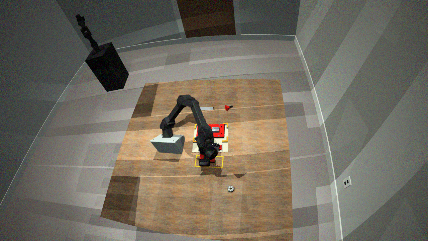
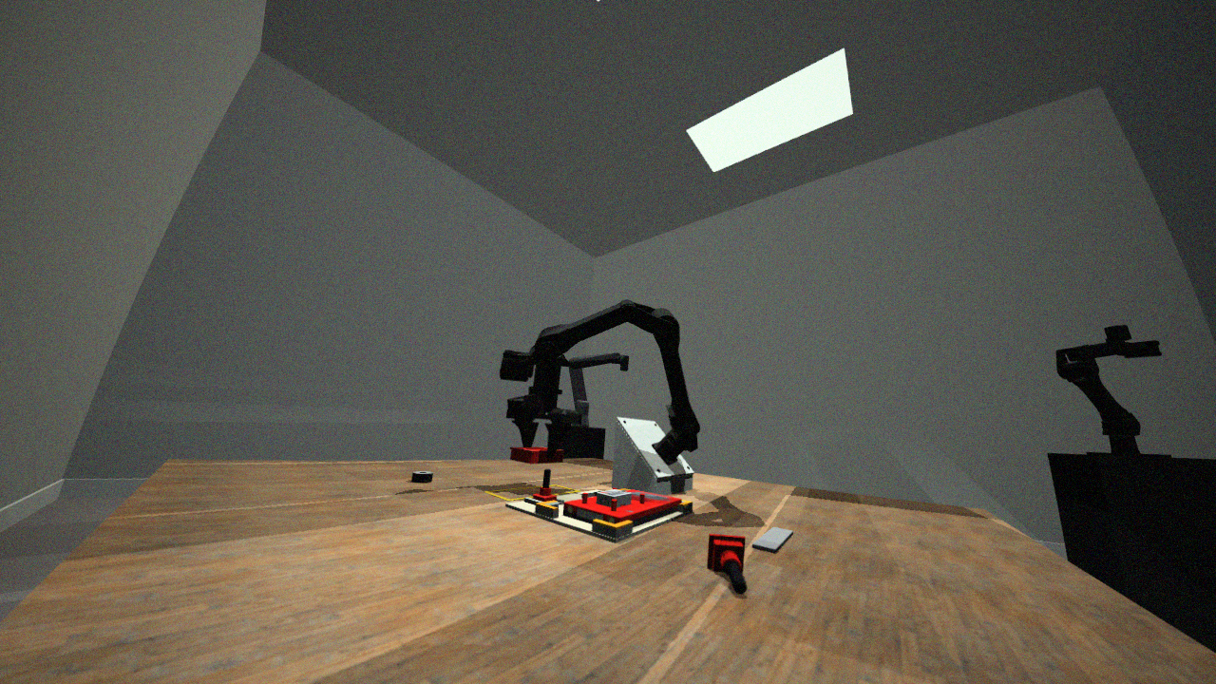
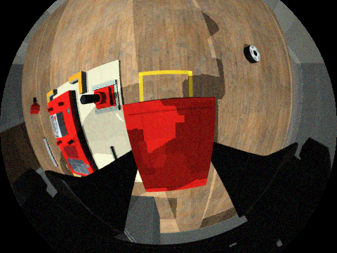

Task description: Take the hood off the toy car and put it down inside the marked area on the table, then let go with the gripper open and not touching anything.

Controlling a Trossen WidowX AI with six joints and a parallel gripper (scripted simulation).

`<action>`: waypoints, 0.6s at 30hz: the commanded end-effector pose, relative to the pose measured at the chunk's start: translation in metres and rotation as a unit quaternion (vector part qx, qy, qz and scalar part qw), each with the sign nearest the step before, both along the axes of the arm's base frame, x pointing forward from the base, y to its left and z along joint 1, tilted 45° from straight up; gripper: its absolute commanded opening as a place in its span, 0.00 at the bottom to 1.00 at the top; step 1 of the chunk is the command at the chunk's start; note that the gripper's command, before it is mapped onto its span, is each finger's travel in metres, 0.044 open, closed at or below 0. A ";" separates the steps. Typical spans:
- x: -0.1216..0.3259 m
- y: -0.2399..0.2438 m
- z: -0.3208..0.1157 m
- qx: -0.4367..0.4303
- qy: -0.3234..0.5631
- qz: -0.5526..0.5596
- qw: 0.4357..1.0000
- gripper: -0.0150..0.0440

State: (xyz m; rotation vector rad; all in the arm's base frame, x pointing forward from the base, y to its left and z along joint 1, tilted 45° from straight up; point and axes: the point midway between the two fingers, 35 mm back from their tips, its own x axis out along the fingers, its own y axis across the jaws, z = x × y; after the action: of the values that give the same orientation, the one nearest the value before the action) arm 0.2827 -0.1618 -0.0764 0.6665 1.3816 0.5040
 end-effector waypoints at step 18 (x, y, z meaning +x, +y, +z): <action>0.002 0.016 -0.015 0.002 0.000 -0.001 1.000 0.25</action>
State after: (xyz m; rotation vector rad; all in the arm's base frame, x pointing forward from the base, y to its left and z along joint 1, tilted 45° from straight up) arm 0.2847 -0.1498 -0.0886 0.6669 1.3811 0.5046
